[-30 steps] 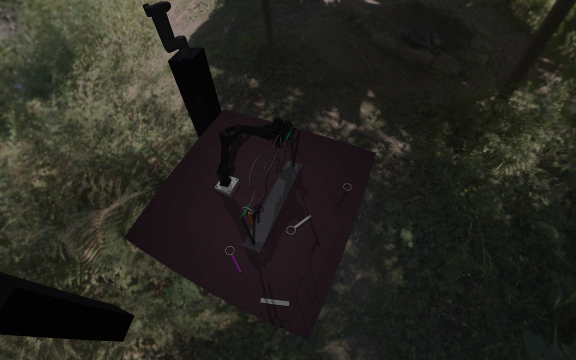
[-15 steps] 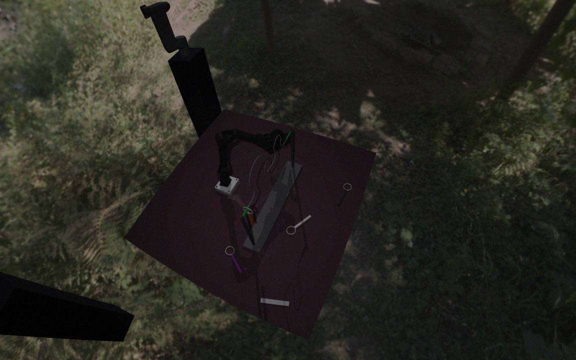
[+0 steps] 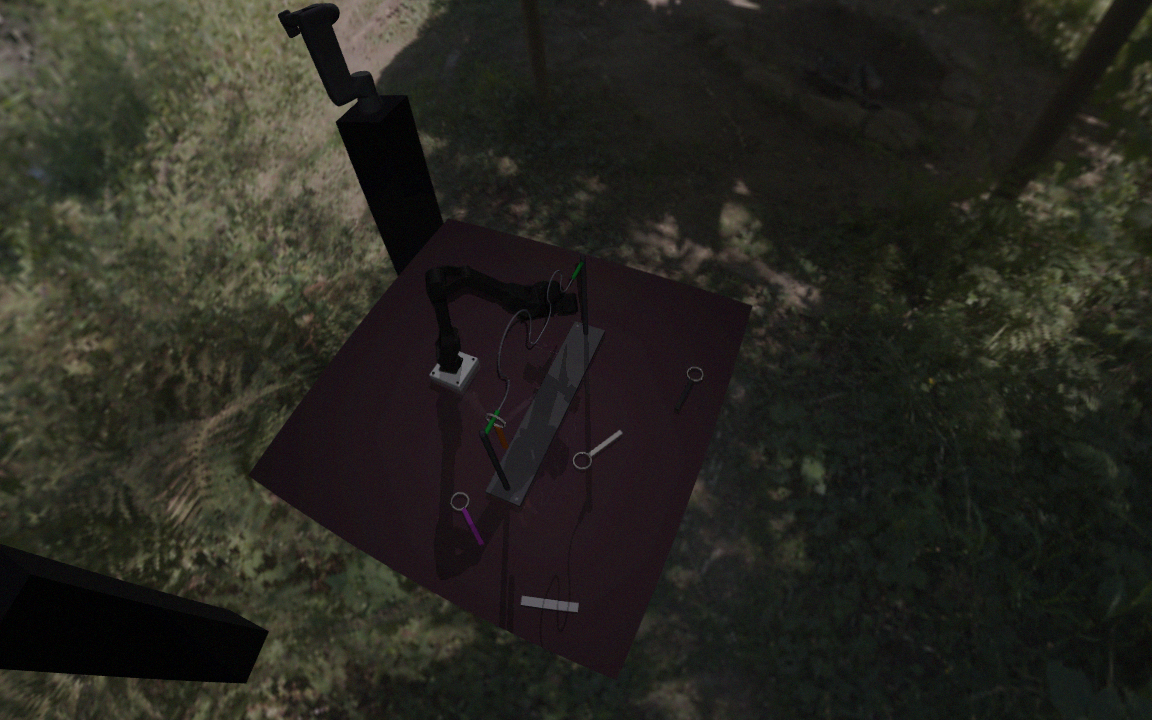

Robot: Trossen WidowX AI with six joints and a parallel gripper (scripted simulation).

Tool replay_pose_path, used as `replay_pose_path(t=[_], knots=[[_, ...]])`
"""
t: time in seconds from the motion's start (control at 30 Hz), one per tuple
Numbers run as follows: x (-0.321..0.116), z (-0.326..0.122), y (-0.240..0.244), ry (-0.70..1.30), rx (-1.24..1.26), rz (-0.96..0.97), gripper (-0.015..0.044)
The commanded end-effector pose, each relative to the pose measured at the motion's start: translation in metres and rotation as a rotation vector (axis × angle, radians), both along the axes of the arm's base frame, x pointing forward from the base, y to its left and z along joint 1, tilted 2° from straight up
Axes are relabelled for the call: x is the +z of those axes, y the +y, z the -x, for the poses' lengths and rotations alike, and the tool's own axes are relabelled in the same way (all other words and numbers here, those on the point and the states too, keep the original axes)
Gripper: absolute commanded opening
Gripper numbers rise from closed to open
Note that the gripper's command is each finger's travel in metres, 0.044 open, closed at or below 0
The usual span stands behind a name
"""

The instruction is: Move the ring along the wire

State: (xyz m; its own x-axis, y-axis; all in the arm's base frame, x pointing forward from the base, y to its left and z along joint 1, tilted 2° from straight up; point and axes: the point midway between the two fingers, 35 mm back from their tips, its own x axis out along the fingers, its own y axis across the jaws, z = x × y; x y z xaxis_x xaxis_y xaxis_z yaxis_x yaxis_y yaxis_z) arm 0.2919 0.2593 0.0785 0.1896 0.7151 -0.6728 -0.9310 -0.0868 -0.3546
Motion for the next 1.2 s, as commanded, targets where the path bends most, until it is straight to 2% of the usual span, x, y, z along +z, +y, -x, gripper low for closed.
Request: replay_pose_path(t=[0.0, 0.5, 0.83, 1.17], knots=[[-0.002, -0.012, -0.018, 0.025, -0.073, -0.023, 0.0160], [0.002, -0.064, -0.088, 0.041, -0.341, -0.168, 0.0160], [0.007, -0.099, -0.188, 0.041, -0.655, -0.334, 0.0160], [0.014, -0.100, -0.293, 0.006, -0.934, -0.499, 0.0160]])
